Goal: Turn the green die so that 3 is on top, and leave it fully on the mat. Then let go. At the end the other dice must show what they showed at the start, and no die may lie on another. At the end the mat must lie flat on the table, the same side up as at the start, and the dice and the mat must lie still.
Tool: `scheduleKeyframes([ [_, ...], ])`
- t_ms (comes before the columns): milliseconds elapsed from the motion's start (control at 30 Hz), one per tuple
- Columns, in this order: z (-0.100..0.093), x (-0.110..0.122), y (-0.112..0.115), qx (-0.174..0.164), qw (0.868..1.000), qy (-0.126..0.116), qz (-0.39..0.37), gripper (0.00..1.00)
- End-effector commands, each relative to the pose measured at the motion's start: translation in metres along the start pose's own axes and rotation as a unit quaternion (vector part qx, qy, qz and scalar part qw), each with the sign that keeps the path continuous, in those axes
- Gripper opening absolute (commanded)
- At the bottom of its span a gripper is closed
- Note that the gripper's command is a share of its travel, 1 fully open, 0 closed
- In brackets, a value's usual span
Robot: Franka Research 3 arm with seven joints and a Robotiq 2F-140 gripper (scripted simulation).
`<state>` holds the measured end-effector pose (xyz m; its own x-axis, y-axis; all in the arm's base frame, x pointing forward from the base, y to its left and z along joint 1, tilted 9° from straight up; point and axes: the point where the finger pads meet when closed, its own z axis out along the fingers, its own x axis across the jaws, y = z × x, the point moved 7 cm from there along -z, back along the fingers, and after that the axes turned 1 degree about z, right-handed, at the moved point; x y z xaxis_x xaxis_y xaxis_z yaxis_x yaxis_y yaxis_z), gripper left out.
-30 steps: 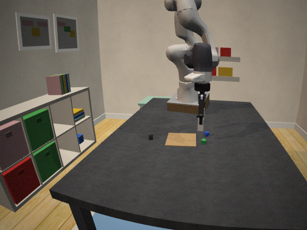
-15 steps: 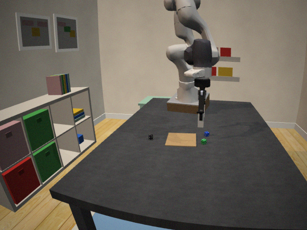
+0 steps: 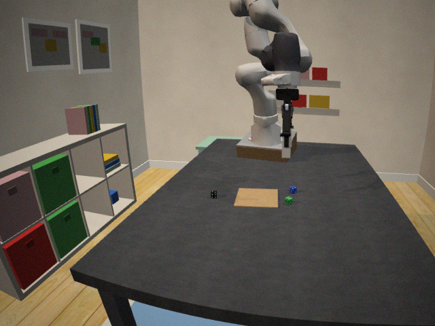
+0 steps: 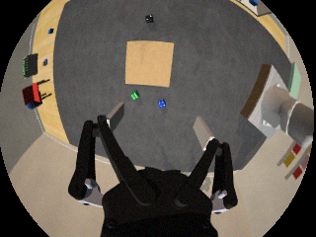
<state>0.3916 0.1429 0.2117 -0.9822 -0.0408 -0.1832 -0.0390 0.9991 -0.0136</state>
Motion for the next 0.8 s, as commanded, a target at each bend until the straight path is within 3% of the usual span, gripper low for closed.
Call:
scheduleKeyframes([
  [0, -0.001, 0.007, -0.003, 0.006, 1.0, 0.015, -0.005, 1.0],
  [233, -0.001, 0.006, -0.002, 0.005, 1.0, 0.015, -0.008, 1.0],
  [333, 0.0, -0.016, 0.004, 0.001, 0.995, 0.016, -0.096, 1.0],
  [767, 0.003, -0.042, 0.011, -0.001, 0.98, 0.016, -0.198, 1.0],
])
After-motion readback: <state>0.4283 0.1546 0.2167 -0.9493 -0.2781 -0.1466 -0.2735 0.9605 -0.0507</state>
